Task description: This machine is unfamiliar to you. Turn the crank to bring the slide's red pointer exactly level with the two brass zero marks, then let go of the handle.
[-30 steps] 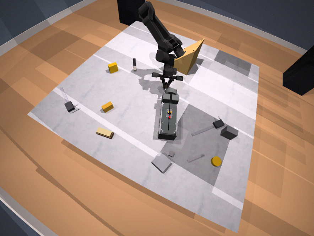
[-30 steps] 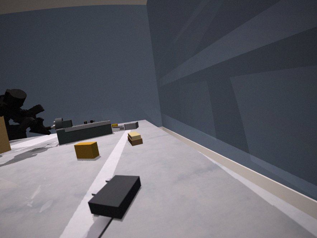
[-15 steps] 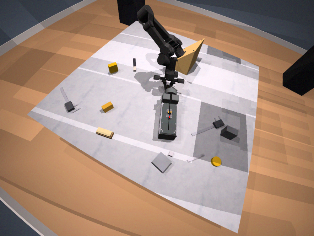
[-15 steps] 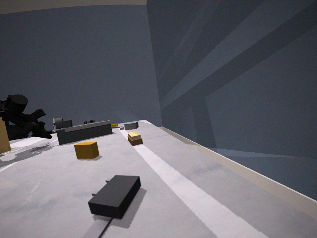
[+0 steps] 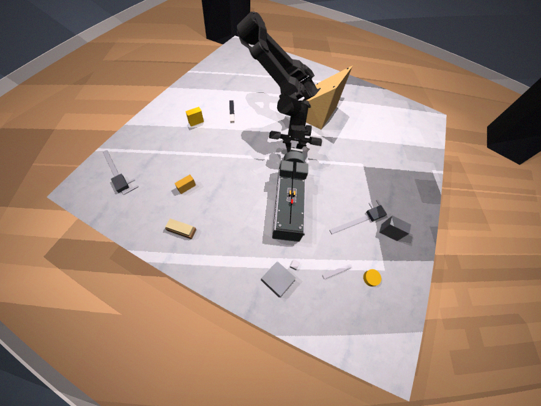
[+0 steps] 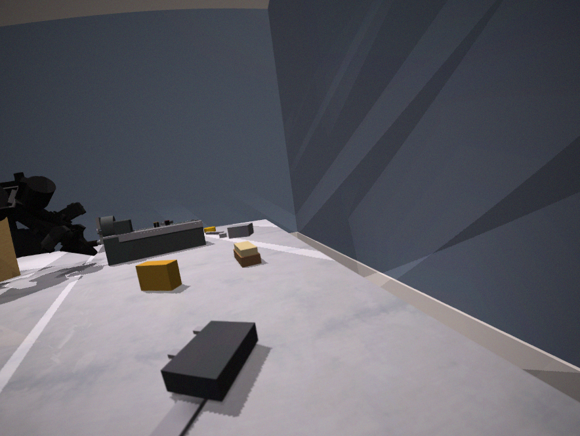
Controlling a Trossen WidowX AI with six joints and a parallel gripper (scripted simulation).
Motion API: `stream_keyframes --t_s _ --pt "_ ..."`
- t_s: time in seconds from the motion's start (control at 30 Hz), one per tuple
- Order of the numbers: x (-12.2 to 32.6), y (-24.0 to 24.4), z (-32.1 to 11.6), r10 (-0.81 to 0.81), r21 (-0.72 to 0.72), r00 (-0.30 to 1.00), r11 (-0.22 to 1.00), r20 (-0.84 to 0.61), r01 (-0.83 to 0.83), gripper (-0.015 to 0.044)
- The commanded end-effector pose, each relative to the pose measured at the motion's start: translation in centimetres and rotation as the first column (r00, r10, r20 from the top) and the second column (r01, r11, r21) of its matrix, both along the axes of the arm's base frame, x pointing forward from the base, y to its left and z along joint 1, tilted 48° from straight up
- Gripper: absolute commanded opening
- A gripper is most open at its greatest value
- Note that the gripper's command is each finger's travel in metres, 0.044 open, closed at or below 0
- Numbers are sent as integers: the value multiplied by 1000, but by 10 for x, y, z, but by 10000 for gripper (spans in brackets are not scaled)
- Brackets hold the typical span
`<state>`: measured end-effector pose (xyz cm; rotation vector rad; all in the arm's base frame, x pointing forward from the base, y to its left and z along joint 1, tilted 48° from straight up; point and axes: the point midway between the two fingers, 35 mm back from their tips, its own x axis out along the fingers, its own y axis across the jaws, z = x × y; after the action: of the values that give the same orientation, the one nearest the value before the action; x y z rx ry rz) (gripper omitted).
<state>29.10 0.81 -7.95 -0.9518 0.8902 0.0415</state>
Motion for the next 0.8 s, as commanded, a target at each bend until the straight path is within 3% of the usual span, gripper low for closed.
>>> stream_keyframes --t_s 0.0,0.77 --pt "-4 5 -7 10 7 1000 1000 -14 -10 0" --pt "-12 21 -11 10 9 1000 1000 -14 -10 0"
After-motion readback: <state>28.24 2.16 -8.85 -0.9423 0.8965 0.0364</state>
